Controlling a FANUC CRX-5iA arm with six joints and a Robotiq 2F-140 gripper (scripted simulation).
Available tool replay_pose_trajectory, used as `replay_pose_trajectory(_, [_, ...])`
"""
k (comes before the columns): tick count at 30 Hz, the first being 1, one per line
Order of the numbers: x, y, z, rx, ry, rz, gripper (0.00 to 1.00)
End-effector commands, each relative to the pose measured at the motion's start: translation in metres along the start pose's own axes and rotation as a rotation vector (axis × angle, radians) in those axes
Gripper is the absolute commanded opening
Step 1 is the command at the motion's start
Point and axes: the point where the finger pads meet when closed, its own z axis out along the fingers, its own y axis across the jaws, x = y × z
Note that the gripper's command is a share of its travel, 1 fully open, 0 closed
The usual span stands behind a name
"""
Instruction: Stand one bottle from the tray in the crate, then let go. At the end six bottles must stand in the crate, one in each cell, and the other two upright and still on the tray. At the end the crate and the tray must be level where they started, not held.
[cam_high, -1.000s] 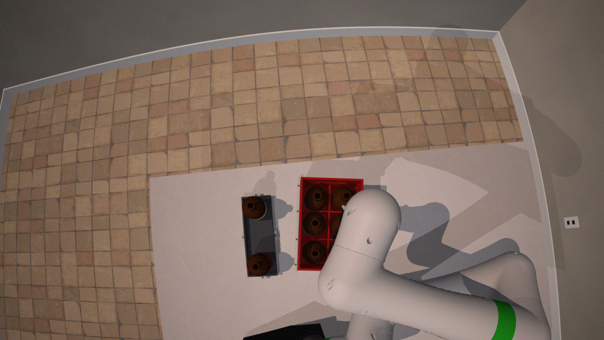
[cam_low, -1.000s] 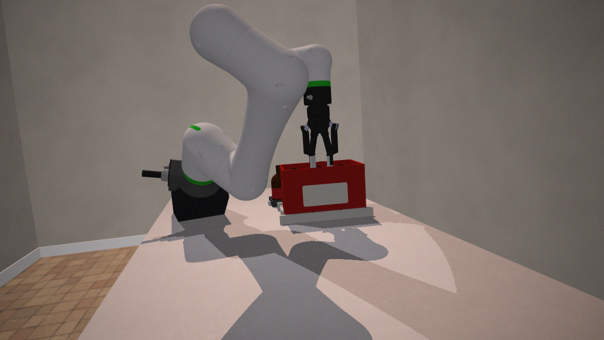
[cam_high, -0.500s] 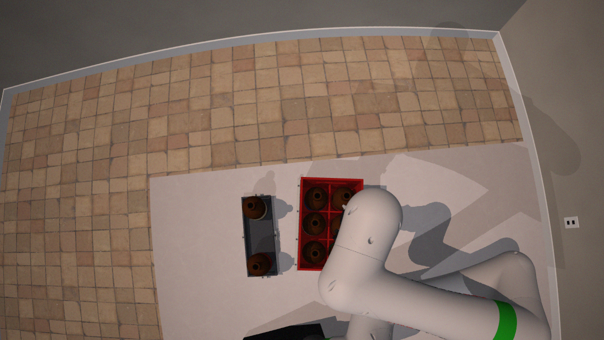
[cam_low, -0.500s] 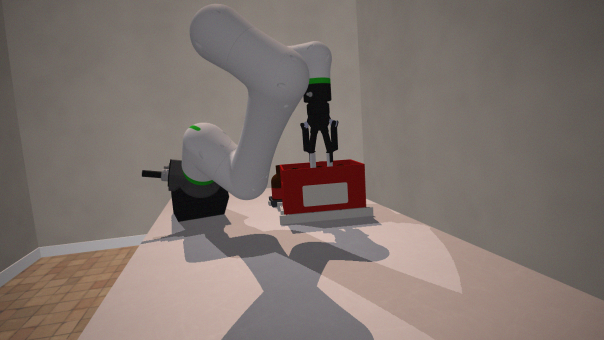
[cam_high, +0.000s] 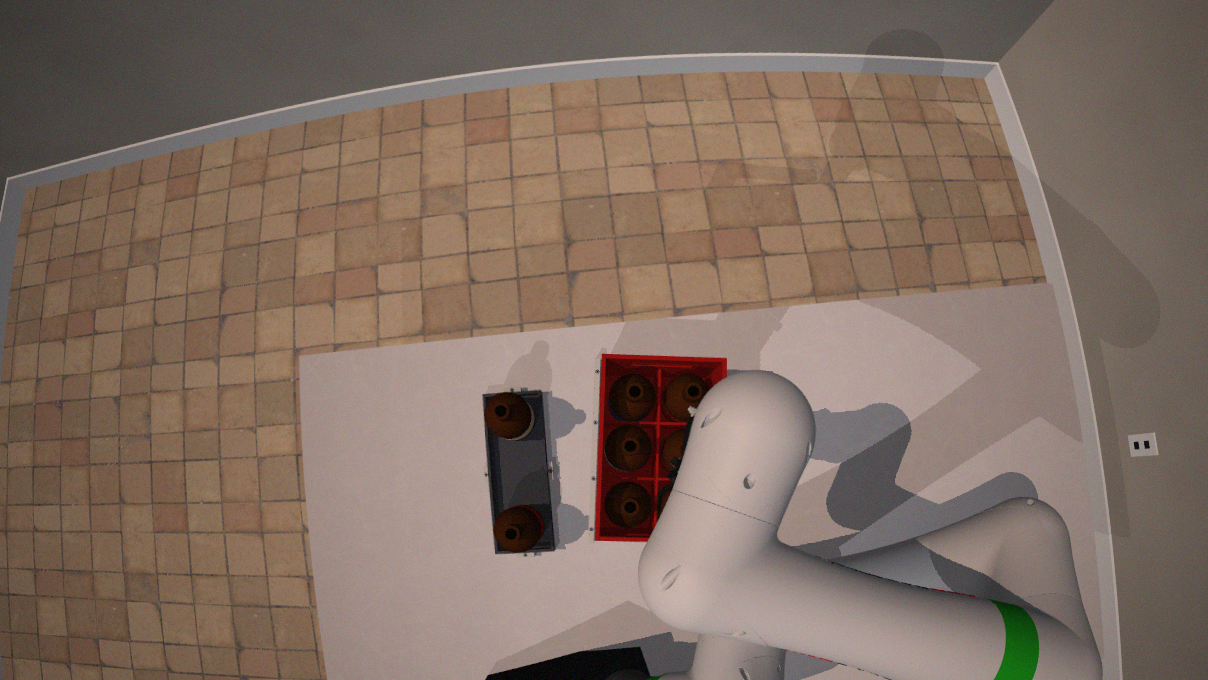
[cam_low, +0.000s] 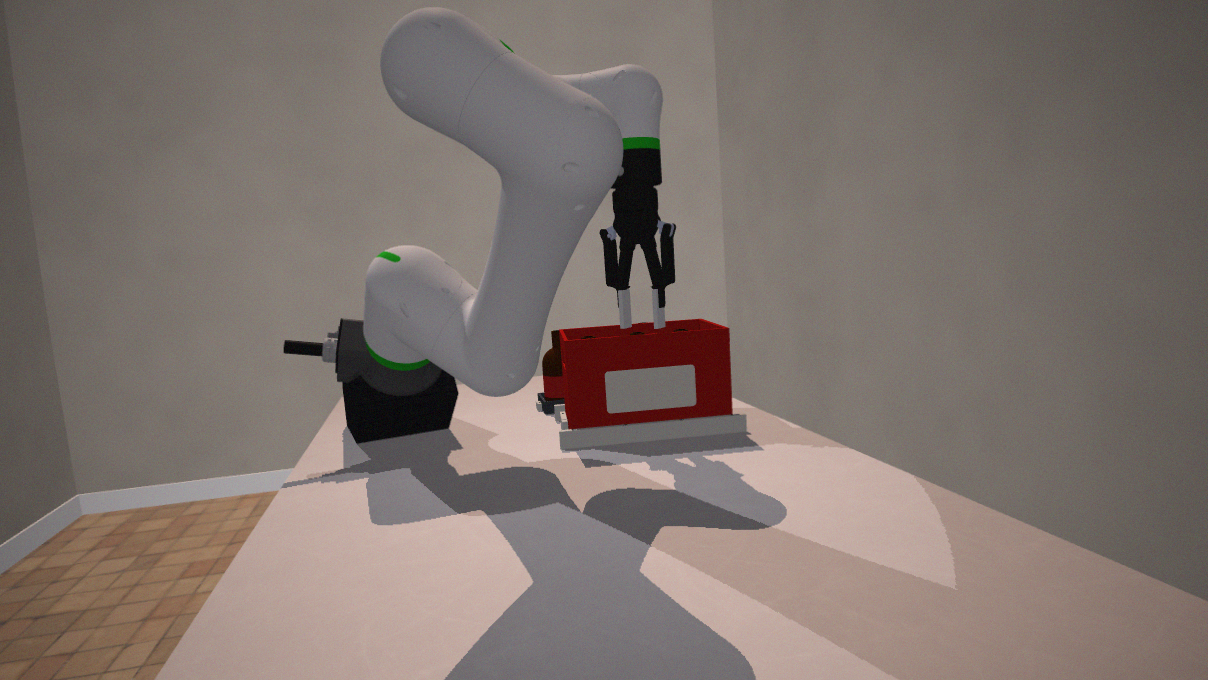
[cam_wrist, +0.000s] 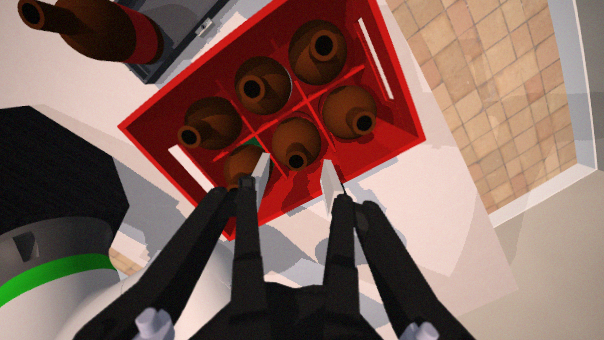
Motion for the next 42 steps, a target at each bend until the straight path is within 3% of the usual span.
replay_pose_trajectory(1, [0.0,0.0,-0.01,0.0,0.0,0.0,0.38])
replay_pose_trajectory(18, [0.0,0.0,-0.041,0.0,0.0,0.0,0.38])
replay_pose_trajectory(33, [0.0,0.0,-0.047,0.0,0.0,0.0,0.38])
replay_pose_trajectory(34, [0.0,0.0,-0.047,0.0,0.0,0.0,0.0])
replay_pose_trajectory(42, [0.0,0.0,-0.047,0.0,0.0,0.0,0.0])
